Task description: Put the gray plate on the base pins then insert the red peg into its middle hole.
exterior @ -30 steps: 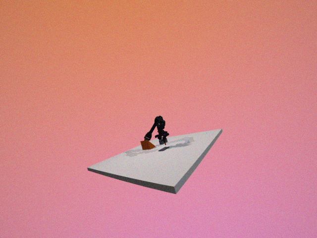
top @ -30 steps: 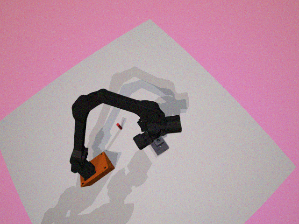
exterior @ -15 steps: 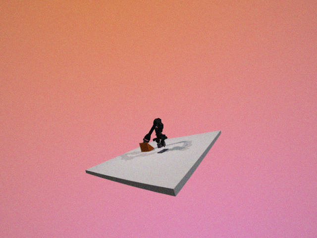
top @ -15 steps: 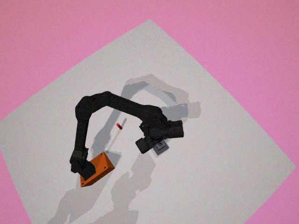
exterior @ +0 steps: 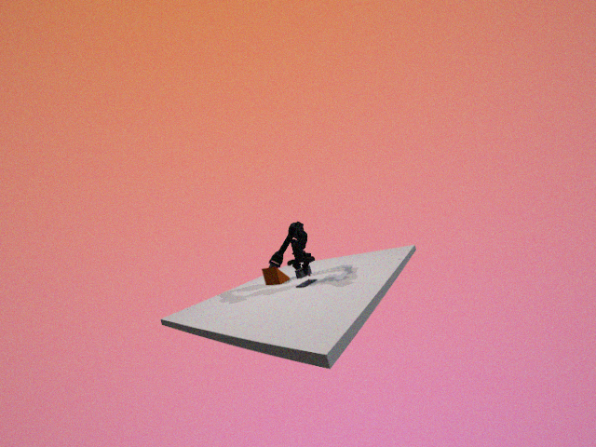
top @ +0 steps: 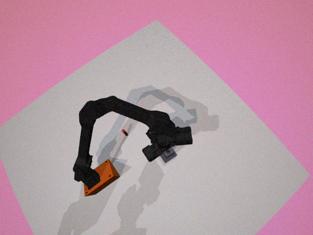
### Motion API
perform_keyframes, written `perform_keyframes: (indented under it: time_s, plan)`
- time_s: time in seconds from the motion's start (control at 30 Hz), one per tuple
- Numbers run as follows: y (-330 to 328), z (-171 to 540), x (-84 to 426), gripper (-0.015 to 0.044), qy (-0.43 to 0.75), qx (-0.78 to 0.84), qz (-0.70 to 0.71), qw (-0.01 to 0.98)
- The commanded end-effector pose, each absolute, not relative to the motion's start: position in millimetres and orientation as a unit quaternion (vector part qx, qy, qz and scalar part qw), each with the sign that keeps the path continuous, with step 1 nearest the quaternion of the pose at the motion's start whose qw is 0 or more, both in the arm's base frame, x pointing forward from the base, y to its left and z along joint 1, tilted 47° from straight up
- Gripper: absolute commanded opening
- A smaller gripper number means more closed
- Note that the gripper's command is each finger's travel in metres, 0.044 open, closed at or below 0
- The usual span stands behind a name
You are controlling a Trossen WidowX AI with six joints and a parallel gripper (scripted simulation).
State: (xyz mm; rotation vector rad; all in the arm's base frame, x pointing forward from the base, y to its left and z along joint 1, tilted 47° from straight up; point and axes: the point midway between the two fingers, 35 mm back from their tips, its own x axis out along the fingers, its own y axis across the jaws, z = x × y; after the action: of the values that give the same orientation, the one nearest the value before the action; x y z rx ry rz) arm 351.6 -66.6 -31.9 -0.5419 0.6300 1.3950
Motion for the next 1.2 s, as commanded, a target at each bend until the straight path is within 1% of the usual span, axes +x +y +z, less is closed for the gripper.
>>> perform_keyframes:
  time_s: [0.0, 0.73, 1.0, 1.17]
  plan:
    - [-61.4, -37.4, 350.5, 0.0000, 0.283, -0.240, 0.625, 0.687]
    - [-39.7, -57.8, 352.2, 0.0000, 0.283, -0.240, 0.625, 0.687]
    - [-42.6, -55.2, 353.3, 0.0000, 0.282, -0.245, 0.625, 0.685]
    - [-42.6, -55.2, 353.3, 0.0131, 0.282, -0.245, 0.625, 0.685]
